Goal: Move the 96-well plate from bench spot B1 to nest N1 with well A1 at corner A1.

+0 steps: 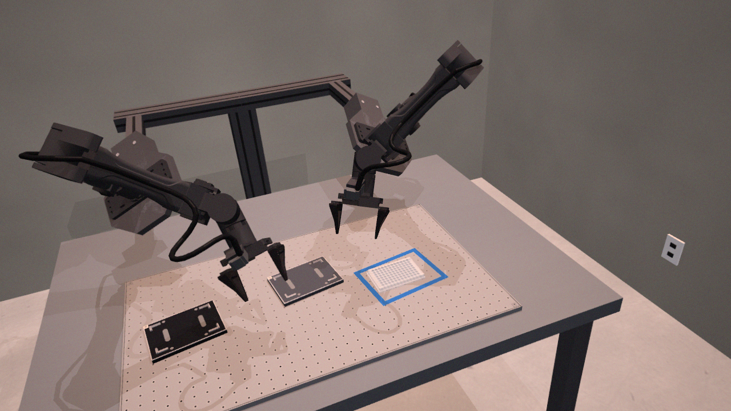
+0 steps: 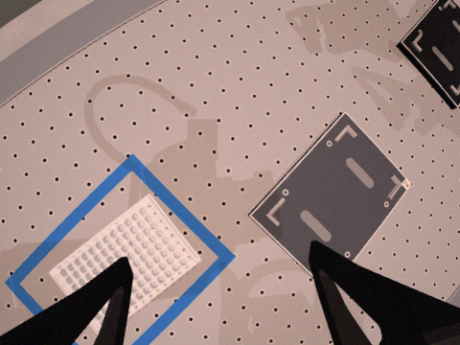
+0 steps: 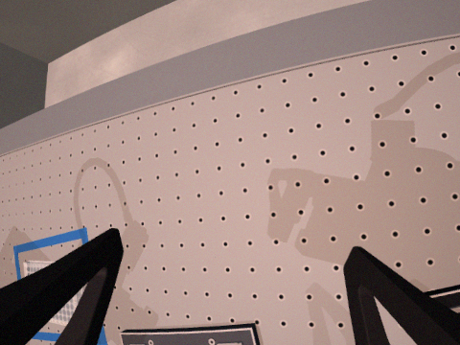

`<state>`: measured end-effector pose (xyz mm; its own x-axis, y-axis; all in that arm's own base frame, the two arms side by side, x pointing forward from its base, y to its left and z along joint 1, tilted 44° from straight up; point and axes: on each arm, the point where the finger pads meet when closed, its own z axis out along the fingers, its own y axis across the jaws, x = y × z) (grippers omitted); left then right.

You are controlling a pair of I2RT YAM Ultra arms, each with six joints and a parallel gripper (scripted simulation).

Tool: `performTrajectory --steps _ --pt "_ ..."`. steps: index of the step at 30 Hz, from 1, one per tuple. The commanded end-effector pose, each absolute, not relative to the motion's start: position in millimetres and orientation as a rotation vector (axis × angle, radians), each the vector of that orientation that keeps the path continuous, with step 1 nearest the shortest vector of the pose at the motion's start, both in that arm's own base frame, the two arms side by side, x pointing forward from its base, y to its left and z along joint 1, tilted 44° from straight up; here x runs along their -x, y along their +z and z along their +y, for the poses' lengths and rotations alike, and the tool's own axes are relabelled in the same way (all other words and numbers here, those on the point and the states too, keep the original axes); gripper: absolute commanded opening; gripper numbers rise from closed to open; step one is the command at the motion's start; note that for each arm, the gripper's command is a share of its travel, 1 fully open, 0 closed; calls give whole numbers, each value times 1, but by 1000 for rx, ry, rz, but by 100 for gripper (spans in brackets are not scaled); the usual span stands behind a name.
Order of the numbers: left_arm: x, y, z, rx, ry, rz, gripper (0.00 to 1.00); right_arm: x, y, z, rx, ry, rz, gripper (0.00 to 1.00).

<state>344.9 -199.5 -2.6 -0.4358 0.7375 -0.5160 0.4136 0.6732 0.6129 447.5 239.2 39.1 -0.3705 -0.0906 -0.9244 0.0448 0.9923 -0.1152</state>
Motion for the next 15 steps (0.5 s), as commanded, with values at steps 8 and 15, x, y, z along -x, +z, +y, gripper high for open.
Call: performTrajectory --steps 8,15 --pt "-350 18 -149 -641 580 2040 100 -355 -2 320 622 -67 1820 100" --pt "-349 17 -108 -533 649 2051 100 -274 -26 349 998 -33 1658 100"
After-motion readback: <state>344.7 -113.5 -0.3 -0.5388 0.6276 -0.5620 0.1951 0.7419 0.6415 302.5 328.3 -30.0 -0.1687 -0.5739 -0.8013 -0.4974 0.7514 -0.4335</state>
